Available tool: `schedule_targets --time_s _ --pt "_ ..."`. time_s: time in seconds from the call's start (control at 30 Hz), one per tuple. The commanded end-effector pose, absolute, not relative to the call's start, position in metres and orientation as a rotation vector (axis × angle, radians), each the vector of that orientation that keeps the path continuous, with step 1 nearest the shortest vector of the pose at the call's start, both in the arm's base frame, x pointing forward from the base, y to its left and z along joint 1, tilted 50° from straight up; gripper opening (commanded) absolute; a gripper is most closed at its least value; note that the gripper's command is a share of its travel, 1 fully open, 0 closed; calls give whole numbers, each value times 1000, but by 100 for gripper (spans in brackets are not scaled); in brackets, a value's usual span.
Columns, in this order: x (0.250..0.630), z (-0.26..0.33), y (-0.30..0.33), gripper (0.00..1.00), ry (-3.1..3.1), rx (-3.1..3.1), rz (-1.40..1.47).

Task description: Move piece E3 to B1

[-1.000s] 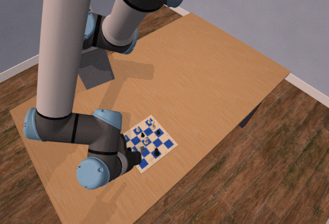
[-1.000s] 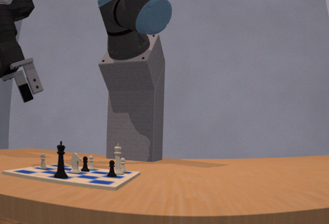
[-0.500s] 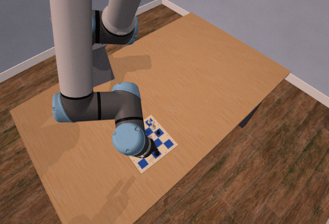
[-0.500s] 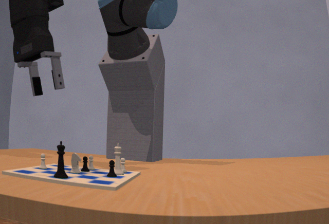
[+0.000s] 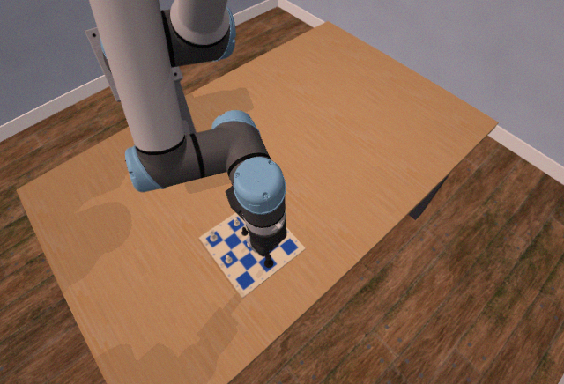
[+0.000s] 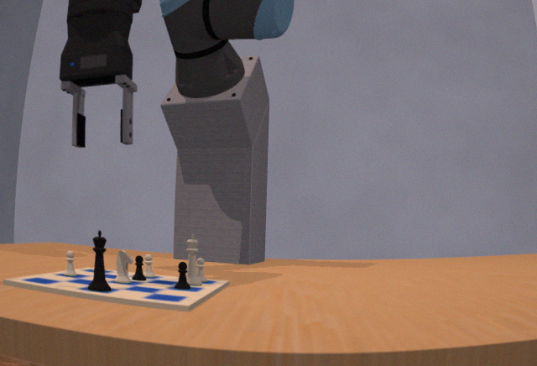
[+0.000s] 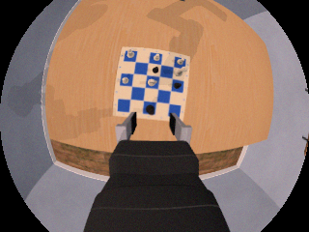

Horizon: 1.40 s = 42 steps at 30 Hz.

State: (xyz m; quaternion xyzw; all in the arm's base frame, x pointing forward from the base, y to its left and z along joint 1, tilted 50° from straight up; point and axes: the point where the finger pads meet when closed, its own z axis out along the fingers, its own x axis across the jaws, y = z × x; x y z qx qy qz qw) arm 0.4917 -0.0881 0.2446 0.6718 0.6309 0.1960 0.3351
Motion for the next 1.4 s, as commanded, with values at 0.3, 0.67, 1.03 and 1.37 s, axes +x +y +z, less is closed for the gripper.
schedule_targets --time_s 0.3,0.67,1.03,1.37 --pt "494 245 -81 100 1658 1613 424" --pt "494 247 -82 100 1654 1613 424" --pt "494 246 -81 100 1647 1622 429" --pt "494 244 -81 100 1611 1666 453"
